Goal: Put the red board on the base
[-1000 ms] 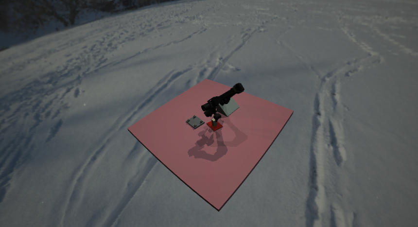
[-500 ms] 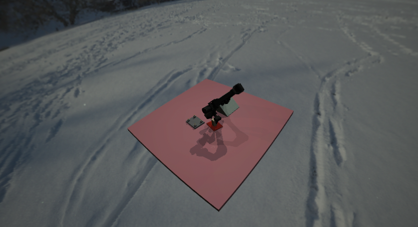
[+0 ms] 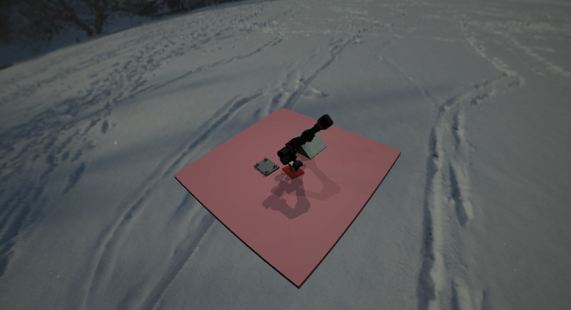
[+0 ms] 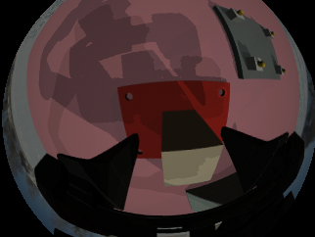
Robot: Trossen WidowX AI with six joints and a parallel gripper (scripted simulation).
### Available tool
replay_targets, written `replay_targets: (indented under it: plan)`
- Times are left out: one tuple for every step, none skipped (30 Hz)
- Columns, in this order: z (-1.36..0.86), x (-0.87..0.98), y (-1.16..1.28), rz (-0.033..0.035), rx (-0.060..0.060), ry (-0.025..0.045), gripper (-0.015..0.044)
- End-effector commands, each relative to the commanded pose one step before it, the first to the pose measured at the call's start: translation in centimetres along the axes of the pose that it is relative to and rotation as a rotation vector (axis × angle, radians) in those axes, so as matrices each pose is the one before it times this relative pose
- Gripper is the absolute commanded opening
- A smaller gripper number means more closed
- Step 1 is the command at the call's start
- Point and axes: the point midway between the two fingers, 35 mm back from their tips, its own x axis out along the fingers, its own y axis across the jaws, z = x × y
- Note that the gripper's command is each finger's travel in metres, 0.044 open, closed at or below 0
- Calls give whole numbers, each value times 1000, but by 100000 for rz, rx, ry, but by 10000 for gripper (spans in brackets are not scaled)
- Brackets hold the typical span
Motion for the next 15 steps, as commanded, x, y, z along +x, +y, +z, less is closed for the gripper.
replay_targets:
  plan:
    - [-250,471,-13,509,791,895,440]
    - [0,0,0,0,0,0,414]
    - [0,0,0,0,0,0,387]
    - [0,0,0,0,0,0,361]
    - [0,0,0,0,0,0,335]
    - [0,0,0,0,0,0,309]
    - [0,0,0,0,0,0,282]
    - [0,0,0,0,0,0,256]
    - [0,0,0,0,0,0,230]
    - [0,0,0,0,0,0,204]
    - [0,0,0,0,0,0,177]
    - [0,0,0,0,0,0,171]
    - [0,0,0,0,0,0,164]
    - [0,0,0,0,0,0,157]
    - [0,0,0,0,0,0,151]
